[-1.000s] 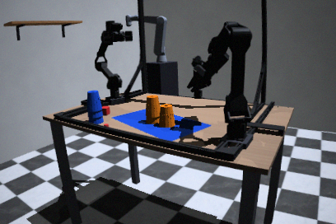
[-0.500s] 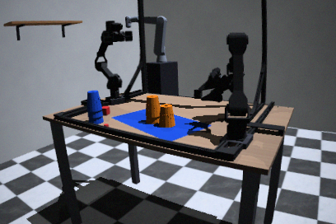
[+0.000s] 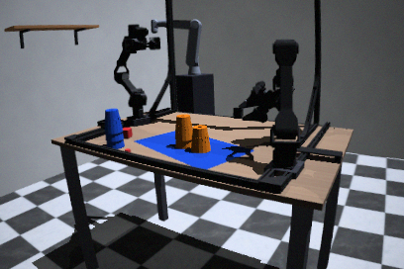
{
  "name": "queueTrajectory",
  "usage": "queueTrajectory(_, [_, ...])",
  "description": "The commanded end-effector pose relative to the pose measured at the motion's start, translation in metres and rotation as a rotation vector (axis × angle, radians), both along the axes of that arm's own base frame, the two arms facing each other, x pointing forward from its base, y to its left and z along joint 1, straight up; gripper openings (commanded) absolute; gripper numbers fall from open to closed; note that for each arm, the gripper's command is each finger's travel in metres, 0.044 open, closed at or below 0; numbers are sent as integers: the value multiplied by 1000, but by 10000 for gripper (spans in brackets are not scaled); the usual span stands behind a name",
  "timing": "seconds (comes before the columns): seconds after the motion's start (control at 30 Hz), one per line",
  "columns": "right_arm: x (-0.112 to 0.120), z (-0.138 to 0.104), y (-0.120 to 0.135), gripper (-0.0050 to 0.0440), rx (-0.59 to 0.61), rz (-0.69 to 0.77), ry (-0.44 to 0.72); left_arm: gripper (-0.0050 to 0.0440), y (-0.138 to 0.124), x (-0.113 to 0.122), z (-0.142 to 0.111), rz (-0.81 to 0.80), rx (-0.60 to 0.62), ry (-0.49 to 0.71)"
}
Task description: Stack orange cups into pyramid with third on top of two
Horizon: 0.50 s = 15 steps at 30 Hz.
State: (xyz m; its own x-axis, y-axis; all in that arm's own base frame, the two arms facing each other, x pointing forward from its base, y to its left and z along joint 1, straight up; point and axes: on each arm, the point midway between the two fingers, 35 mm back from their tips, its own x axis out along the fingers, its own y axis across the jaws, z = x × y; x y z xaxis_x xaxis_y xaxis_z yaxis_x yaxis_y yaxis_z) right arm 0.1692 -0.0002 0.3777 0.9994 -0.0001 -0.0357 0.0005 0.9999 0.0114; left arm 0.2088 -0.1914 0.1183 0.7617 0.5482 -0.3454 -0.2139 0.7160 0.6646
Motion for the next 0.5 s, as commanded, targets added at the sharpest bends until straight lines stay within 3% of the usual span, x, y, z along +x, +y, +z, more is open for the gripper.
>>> queueTrajectory(0.0, [14,0,-1,336,21,-10,35,440,0,0,0,-2,1,-4])
queueTrajectory(0.17, [43,-3,-3,440,23,-16,118,440,0,0,0,-2,1,-4])
queueTrajectory(0.3, [56,-4,-3,440,10,-16,157,440,0,0,0,-2,1,-4])
queueTrajectory(0.47, [95,-10,-4,440,-26,-11,274,440,0,0,0,-2,1,-4])
